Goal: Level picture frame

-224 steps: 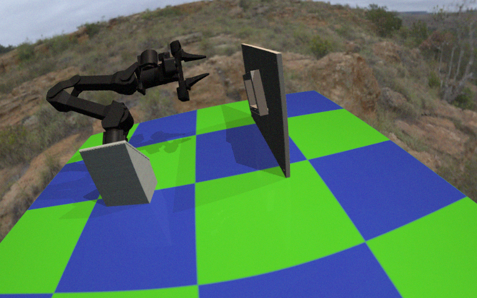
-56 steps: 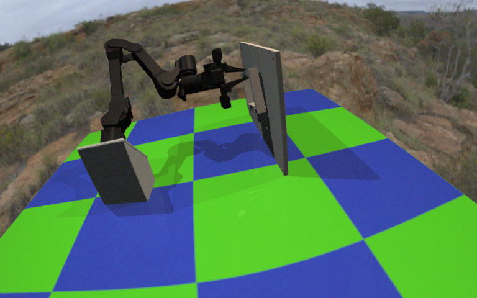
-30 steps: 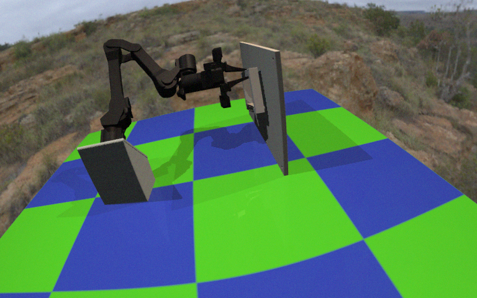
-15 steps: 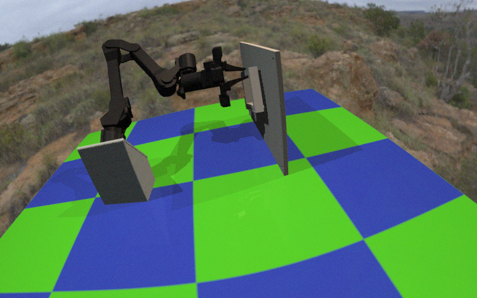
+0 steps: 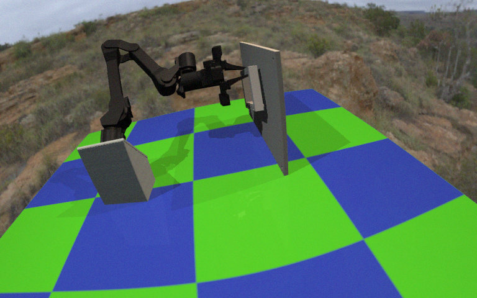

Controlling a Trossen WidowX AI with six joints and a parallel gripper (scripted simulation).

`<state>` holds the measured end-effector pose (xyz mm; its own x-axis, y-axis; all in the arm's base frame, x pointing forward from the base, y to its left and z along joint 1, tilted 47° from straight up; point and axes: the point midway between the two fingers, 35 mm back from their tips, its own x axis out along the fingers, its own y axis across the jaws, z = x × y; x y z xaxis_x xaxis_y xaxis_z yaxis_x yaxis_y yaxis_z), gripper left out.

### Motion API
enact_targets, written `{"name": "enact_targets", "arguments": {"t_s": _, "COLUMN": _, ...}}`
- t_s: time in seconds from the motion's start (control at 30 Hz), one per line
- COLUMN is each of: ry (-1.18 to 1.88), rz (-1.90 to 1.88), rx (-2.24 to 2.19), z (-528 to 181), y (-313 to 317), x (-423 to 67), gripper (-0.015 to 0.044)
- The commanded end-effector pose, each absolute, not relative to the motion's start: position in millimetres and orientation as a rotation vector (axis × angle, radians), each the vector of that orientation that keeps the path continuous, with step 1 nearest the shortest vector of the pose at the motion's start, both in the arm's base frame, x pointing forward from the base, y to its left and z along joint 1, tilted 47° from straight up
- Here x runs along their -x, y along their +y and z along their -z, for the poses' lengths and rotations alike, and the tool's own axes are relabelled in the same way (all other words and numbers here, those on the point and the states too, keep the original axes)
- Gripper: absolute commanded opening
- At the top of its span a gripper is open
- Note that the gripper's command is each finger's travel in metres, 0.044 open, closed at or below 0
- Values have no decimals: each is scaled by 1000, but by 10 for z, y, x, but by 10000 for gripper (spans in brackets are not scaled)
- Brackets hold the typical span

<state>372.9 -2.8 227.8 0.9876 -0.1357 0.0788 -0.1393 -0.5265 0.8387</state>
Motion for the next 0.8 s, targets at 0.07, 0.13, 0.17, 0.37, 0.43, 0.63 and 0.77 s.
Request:
{"name": "enact_targets", "arguments": {"t_s": 0.07, "ry": -206, "rz": -6, "rx": -2136, "z": -2289, "y": -50, "x": -3727, "gripper": 0}}
{"name": "enact_targets", "arguments": {"t_s": 0.13, "ry": -206, "rz": -6, "rx": -2136, "z": -2291, "y": -54, "x": -3727, "gripper": 0}}
{"name": "enact_targets", "arguments": {"t_s": 0.17, "ry": -206, "rz": -6, "rx": -2136, "z": -2290, "y": -54, "x": -3727, "gripper": 0}}
{"name": "enact_targets", "arguments": {"t_s": 0.37, "ry": -206, "rz": -6, "rx": -2136, "z": -2288, "y": -62, "x": -3726, "gripper": 0}}
{"name": "enact_targets", "arguments": {"t_s": 0.43, "ry": -206, "rz": -6, "rx": -2136, "z": -2287, "y": -64, "x": -3726, "gripper": 0}}
{"name": "enact_targets", "arguments": {"t_s": 0.63, "ry": -206, "rz": -6, "rx": -2136, "z": -2283, "y": -68, "x": -3725, "gripper": 0}}
{"name": "enact_targets", "arguments": {"t_s": 0.77, "ry": -206, "rz": -6, "rx": -2136, "z": -2280, "y": -69, "x": -3725, "gripper": 0}}
